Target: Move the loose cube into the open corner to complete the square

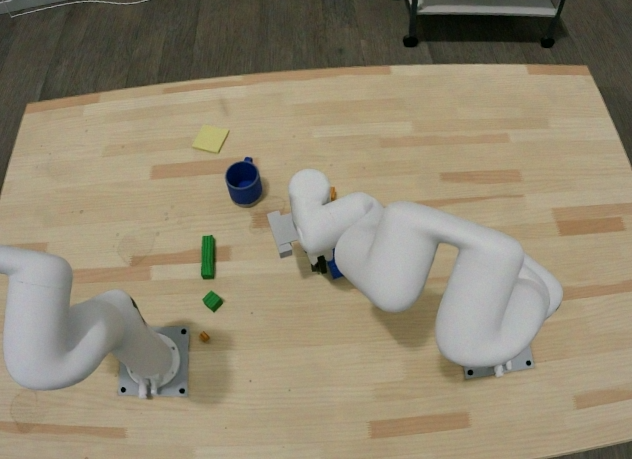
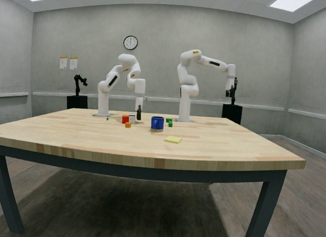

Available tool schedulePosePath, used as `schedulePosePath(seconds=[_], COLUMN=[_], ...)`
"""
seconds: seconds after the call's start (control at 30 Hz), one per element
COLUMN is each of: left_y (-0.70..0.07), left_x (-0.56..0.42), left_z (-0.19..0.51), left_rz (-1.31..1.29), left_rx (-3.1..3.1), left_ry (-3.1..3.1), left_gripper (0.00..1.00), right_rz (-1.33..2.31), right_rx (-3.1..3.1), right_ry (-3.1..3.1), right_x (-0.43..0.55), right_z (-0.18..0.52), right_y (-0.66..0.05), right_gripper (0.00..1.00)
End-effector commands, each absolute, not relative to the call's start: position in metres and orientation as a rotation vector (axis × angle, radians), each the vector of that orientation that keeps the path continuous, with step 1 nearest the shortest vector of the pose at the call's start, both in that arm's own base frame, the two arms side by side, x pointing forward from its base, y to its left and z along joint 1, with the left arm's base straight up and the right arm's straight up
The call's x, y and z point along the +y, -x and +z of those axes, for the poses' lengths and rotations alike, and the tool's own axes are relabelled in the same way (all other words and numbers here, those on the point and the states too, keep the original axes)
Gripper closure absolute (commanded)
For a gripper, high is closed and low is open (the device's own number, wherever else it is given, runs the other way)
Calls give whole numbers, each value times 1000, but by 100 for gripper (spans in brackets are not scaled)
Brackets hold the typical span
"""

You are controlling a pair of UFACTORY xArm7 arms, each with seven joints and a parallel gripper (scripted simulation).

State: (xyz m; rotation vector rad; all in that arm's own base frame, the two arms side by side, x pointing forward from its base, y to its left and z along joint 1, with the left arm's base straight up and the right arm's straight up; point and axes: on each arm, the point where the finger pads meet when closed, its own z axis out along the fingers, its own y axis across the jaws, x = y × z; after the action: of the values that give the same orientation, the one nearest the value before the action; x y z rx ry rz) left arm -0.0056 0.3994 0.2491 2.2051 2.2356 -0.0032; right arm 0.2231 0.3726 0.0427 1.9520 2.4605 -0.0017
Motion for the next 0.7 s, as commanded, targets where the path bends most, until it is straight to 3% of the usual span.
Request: schedulePosePath(seconds=[0.0,0.67], left_y=[5,5], left_x=[400,400], left_z=[250,250], left_rz=[0,0], left_rx=[2237,2237], left_ry=[-2206,-2206], left_gripper=[0,0], right_rz=[3,3], right_rx=[2462,2462], right_ry=[-1952,-1952], right_x=[374,374], right_z=[35,29], right_y=[-224,-224], right_gripper=[53,53])
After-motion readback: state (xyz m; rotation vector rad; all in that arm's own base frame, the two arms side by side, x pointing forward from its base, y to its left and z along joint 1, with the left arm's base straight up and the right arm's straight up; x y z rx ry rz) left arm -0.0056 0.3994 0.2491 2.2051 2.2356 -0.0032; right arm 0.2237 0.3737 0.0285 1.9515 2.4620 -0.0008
